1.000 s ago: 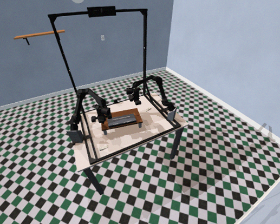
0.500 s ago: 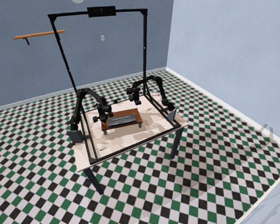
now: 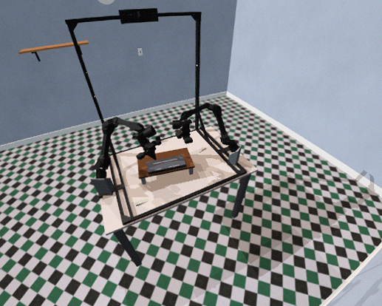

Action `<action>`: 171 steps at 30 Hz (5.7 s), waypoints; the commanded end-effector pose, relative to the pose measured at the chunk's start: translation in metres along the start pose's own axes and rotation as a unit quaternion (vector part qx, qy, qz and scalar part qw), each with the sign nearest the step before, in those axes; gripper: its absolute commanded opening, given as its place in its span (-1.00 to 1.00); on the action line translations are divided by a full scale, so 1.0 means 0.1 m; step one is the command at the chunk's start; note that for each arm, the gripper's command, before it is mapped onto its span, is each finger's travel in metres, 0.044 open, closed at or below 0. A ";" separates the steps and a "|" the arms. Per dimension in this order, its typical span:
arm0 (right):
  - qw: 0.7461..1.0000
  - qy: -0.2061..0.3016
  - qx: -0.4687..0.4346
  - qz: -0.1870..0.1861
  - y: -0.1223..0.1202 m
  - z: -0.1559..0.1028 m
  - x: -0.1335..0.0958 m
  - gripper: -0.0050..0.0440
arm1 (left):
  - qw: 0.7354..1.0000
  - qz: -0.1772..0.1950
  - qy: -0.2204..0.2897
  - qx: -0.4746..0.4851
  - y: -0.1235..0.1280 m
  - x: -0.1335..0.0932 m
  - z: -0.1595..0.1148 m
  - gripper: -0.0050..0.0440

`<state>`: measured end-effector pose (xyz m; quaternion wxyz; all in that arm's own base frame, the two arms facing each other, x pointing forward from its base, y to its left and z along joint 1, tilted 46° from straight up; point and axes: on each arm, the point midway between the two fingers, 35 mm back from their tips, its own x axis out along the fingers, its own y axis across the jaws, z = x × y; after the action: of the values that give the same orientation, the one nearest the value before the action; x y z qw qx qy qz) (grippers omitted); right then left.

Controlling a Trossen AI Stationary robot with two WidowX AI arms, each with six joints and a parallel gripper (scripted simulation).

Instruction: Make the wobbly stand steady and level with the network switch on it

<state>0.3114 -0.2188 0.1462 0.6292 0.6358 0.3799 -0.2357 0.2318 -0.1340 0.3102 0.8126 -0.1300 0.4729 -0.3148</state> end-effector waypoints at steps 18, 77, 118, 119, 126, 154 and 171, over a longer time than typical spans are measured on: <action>0.929 -0.262 -0.237 0.111 1.18 0.59 -1.06 -0.80 | 1.000 0.000 0.000 0.000 0.00 0.00 0.00 -0.80; 0.326 -0.799 -0.432 0.262 2.68 -1.27 -5.22 -0.80 | 1.000 0.000 0.000 0.000 0.00 0.00 0.00 -0.80; 0.048 -0.891 -0.345 0.290 2.14 -2.79 -6.32 -0.80 | 1.000 0.000 0.000 0.000 0.00 0.00 0.00 -0.80; 0.076 -0.885 -0.358 0.287 2.24 -2.62 -6.23 -0.80 | 1.000 0.000 0.000 0.000 0.00 0.00 0.00 -0.80; 0.279 -0.820 -0.425 0.265 2.61 -1.64 -5.54 -0.80 | 1.000 0.000 0.000 0.000 0.00 0.00 0.00 -0.80; 0.654 -0.596 -0.420 0.204 2.46 0.21 -3.27 -0.80 | 1.000 0.000 0.000 0.000 0.00 0.00 0.00 -0.80; 0.858 -0.380 -0.315 0.141 1.66 0.66 -1.70 -0.80 | 1.000 0.000 0.000 0.000 0.00 0.00 0.00 -0.80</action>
<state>0.3451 -0.3006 0.4200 0.9359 0.2606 0.0170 -0.2364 0.2318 -0.1340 0.3101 0.8126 -0.1300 0.4730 -0.3148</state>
